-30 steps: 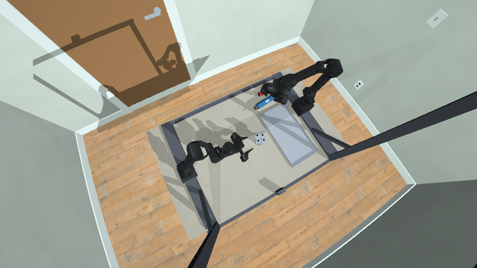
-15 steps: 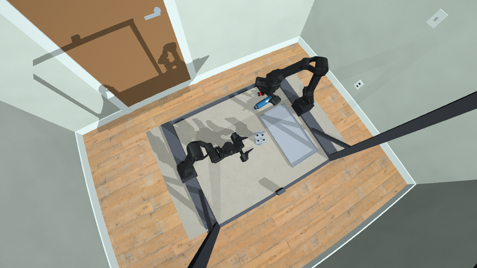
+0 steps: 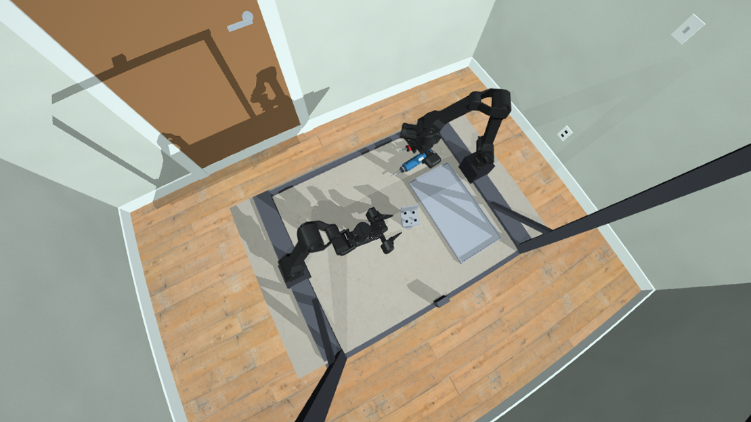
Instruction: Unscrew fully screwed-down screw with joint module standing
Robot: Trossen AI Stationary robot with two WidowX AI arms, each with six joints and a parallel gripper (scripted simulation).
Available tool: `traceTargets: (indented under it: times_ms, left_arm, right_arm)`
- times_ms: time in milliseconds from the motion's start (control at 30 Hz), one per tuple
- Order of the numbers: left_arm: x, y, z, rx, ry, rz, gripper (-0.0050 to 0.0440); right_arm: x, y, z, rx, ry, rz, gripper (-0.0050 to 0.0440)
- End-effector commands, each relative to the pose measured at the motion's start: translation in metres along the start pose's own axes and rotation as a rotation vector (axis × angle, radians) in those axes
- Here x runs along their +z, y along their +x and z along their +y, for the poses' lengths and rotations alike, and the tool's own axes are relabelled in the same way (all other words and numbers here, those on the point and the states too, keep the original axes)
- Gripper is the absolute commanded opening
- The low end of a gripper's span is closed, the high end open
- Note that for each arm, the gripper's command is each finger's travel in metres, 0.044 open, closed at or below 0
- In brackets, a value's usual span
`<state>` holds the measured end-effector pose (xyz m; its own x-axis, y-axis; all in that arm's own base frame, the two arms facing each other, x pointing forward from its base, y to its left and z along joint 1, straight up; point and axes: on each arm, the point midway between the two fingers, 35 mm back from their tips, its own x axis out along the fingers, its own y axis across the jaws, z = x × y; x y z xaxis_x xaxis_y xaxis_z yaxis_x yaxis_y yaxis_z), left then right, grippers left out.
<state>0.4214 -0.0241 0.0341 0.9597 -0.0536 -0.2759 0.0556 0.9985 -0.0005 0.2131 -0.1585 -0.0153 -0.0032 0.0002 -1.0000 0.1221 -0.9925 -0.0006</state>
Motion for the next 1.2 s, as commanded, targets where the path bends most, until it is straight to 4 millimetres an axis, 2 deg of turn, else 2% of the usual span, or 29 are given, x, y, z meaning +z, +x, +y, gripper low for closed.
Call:
traceTargets:
  times_ms: [0, 300, 500, 567, 600, 633, 700, 733, 800, 833, 867, 933, 1033, 1067, 1133, 1167]
  left_arm:
    - [0.006, 0.012, 0.000, -0.003, 0.002, -0.017, 0.0385]
    - [0.007, 0.039, 0.000, -0.003, 0.002, -0.019, 0.0385]
    - [0.008, 0.051, 0.000, -0.003, 0.002, -0.020, 0.0385]
    - [0.007, 0.057, 0.000, -0.003, 0.002, -0.019, 0.0385]
    - [0.008, 0.059, 0.000, -0.003, 0.002, -0.019, 0.0385]
    - [0.008, 0.061, 0.000, -0.003, 0.002, -0.019, 0.0385]
    - [0.008, 0.064, 0.000, -0.003, 0.002, -0.019, 0.0385]
    - [0.008, 0.065, 0.000, -0.003, 0.002, -0.019, 0.0385]
    - [0.008, 0.068, 0.000, -0.003, 0.002, -0.019, 0.0385]
    - [0.008, 0.069, 0.000, -0.003, 0.002, -0.019, 0.0385]
    - [0.008, 0.069, 0.000, -0.003, 0.002, -0.019, 0.0385]
    - [0.008, 0.069, 0.000, -0.003, 0.002, -0.019, 0.0345]
    - [0.008, 0.069, 0.000, -0.003, 0.002, -0.021, 0.0345]
    - [0.012, 0.067, 0.000, -0.001, 0.001, -0.027, 0.0325]
    - [0.012, 0.067, 0.000, -0.001, 0.001, -0.027, 0.0325]
    - [0.012, 0.067, 0.000, -0.001, 0.001, -0.027, 0.0305]
  right_arm:
    - [-0.001, 0.010, -0.001, -0.001, 0.000, 0.005, 0.0305]
    - [-0.001, 0.027, -0.001, -0.002, 0.000, 0.004, 0.0305]
    - [-0.003, 0.026, 0.001, 0.005, 0.000, 0.011, 0.0305]
    - [-0.004, 0.025, 0.002, 0.007, 0.000, 0.014, 0.0265]
    - [-0.004, 0.025, 0.002, 0.007, 0.000, 0.013, 0.0265]
    - [-0.004, 0.023, 0.003, 0.013, 0.000, 0.017, 0.0245]
    - [-0.004, 0.023, 0.003, 0.013, 0.000, 0.017, 0.0245]
    - [-0.004, 0.023, 0.003, 0.013, 0.000, 0.017, 0.0225]
    - [-0.004, 0.023, 0.003, 0.013, 0.000, 0.017, 0.0225]
    - [-0.004, 0.023, 0.003, 0.013, 0.000, 0.017, 0.0205]
    - [-0.004, 0.023, 0.003, 0.013, 0.000, 0.017, 0.0205]
    - [-0.004, 0.023, 0.003, 0.013, 0.000, 0.017, 0.0198]
    - [-0.004, 0.023, 0.003, 0.013, 0.000, 0.017, 0.0192]
    - [-0.004, 0.023, 0.003, 0.013, 0.000, 0.017, 0.0185]
    - [-0.004, 0.023, 0.003, 0.013, 0.000, 0.017, 0.0172]
    - [-0.004, 0.023, 0.003, 0.013, 0.000, 0.017, 0.0165]
